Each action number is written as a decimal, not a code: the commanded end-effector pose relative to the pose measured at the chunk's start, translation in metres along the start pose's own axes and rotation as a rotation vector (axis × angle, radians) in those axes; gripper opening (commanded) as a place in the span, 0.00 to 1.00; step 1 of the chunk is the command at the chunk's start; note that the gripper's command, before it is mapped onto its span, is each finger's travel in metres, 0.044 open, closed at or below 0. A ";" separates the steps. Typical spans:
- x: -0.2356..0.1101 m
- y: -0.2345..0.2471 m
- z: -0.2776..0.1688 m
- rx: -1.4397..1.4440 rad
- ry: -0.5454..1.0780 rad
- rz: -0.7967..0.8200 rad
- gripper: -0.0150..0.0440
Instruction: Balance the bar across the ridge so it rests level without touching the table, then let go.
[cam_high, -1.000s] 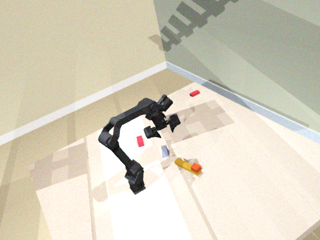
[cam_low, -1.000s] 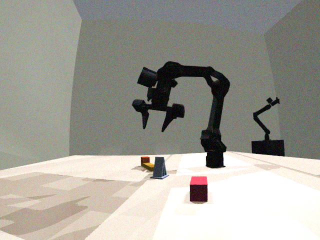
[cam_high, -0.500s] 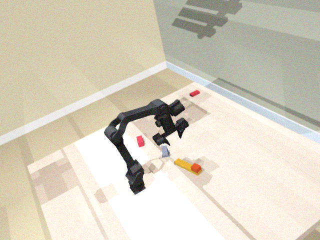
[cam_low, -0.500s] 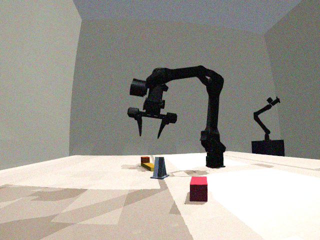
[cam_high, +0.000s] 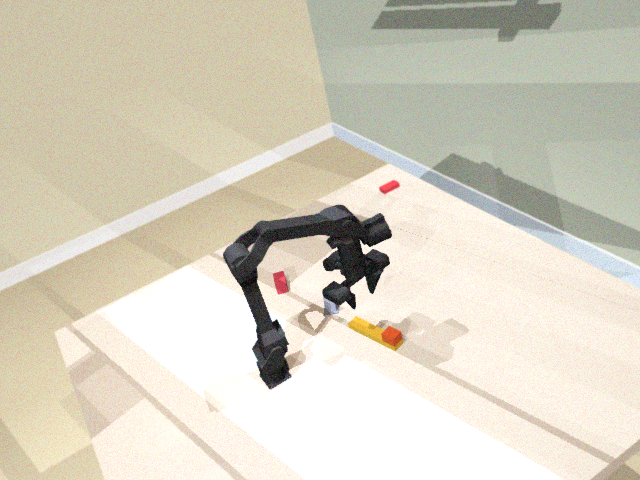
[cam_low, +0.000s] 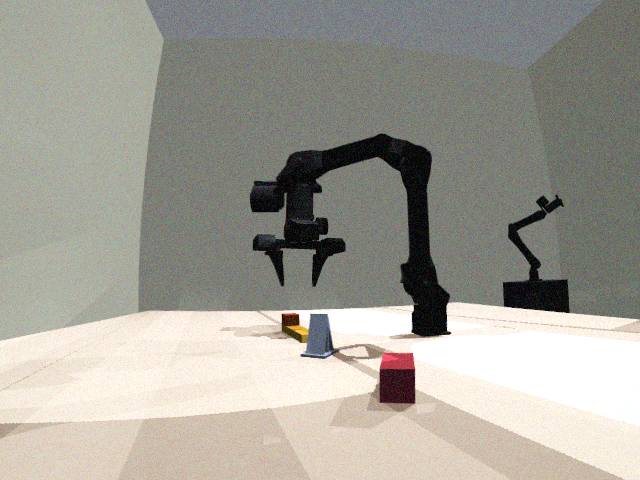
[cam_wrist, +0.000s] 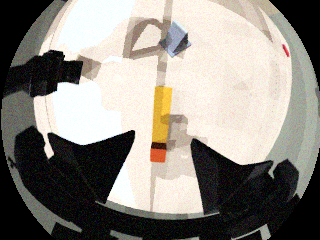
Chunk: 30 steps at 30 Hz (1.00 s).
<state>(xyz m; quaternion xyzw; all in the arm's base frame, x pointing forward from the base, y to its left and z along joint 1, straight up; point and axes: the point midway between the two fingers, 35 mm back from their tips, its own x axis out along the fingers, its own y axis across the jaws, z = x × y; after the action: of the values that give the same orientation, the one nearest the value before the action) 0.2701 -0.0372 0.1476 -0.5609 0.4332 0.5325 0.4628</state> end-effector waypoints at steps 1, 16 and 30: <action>0.004 0.003 -0.010 -0.049 0.005 0.030 0.79; 0.073 0.005 -0.011 -0.052 0.005 0.031 0.79; 0.088 0.005 -0.011 -0.052 0.005 0.031 0.79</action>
<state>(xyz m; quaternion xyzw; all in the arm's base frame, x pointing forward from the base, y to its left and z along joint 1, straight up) 0.2728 -0.0482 0.0652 -0.5676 0.4285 0.5468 0.4419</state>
